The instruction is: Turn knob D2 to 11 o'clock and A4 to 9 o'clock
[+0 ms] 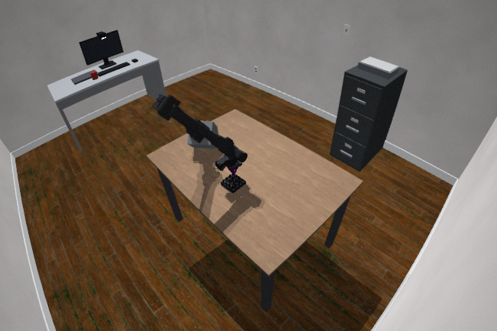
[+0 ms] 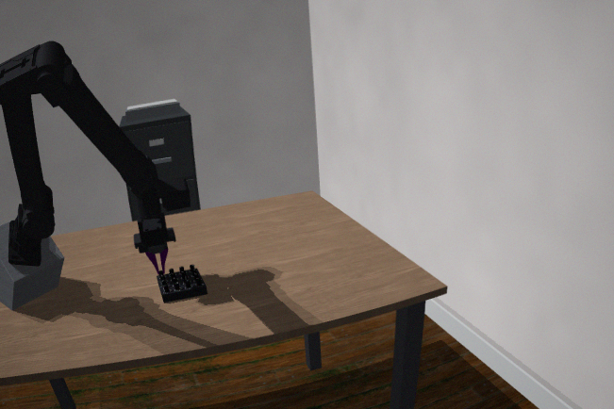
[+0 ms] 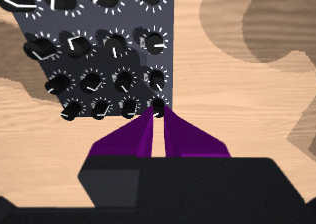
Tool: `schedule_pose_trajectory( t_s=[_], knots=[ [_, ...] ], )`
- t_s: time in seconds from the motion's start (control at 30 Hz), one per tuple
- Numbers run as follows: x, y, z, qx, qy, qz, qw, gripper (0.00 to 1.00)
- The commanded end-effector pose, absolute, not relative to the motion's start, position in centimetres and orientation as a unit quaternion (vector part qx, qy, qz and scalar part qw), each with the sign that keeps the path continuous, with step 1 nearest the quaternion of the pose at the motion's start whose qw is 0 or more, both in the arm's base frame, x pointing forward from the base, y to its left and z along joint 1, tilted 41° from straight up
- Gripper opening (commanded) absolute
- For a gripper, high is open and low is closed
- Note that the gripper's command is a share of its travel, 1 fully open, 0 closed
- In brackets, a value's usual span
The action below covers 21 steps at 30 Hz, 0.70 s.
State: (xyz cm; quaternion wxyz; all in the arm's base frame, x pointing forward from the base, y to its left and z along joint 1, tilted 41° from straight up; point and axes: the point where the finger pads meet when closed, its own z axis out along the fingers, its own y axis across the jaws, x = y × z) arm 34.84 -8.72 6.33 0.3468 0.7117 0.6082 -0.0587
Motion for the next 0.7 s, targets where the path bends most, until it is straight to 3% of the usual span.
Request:
schedule_pose_trajectory(
  t_s=[0.0,0.67],
  knots=[
    [34.84,-8.66,6.1,0.708,0.612,-0.059,0.347,0.07],
    [34.84,-8.66,6.1,0.705,0.615,-0.061,0.347,0.07]
  ],
)
